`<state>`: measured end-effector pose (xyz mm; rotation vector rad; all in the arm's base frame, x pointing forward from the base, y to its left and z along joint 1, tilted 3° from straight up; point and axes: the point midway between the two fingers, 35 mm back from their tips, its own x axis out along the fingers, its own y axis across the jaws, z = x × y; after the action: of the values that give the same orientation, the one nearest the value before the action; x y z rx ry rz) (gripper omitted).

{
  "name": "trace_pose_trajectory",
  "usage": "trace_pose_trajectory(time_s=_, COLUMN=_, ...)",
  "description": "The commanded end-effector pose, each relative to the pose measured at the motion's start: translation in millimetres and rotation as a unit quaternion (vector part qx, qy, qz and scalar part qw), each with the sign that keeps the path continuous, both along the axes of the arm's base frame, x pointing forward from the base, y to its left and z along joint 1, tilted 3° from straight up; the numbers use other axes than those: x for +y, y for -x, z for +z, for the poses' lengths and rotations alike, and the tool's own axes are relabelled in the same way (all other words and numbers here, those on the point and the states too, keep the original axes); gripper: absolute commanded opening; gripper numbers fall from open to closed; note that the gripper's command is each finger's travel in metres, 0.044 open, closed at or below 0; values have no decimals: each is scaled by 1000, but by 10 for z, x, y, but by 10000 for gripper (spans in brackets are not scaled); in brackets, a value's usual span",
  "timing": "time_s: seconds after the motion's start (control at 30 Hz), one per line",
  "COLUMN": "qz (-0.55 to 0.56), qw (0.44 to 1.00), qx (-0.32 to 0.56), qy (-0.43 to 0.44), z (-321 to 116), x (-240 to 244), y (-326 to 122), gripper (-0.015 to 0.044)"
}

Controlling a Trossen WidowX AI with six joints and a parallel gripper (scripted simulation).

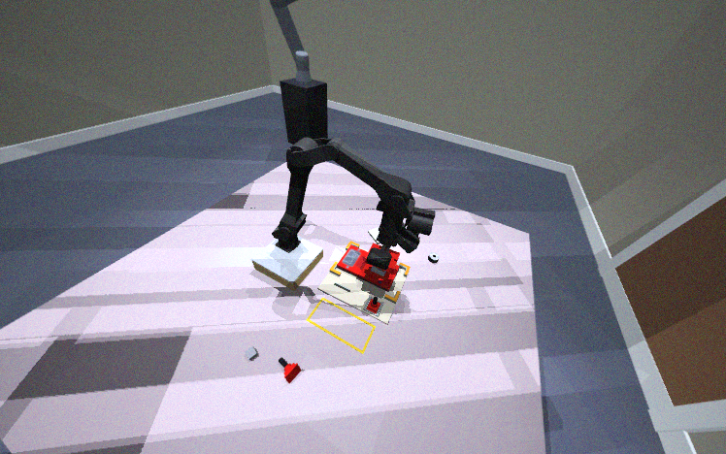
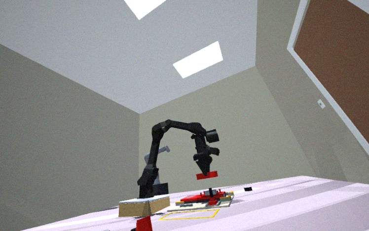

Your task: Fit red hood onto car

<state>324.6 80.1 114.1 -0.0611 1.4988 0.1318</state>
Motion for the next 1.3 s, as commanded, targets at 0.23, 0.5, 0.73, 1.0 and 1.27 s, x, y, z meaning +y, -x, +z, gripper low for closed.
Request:
trace_pose_trajectory(time_s=0.23, qz=-33, qw=999, qx=1, qy=-1, z=-14, x=128, y=47, gripper=0)
trace_pose_trajectory(time_s=0.5, qz=-33, qw=999, qx=1, qy=-2, z=-318, x=151, y=26, gripper=0)
trace_pose_trajectory(time_s=0.73, qz=-33, qw=999, qx=1, qy=-1, z=-487, x=148, y=19, gripper=0)
trace_pose_trajectory(time_s=1.0, qz=-33, qw=999, qx=1, qy=-1, z=-487, x=146, y=18, gripper=0)
trace_pose_trajectory(time_s=1.27, qz=-33, qw=999, qx=1, qy=-1, z=-487, x=146, y=18, gripper=0)
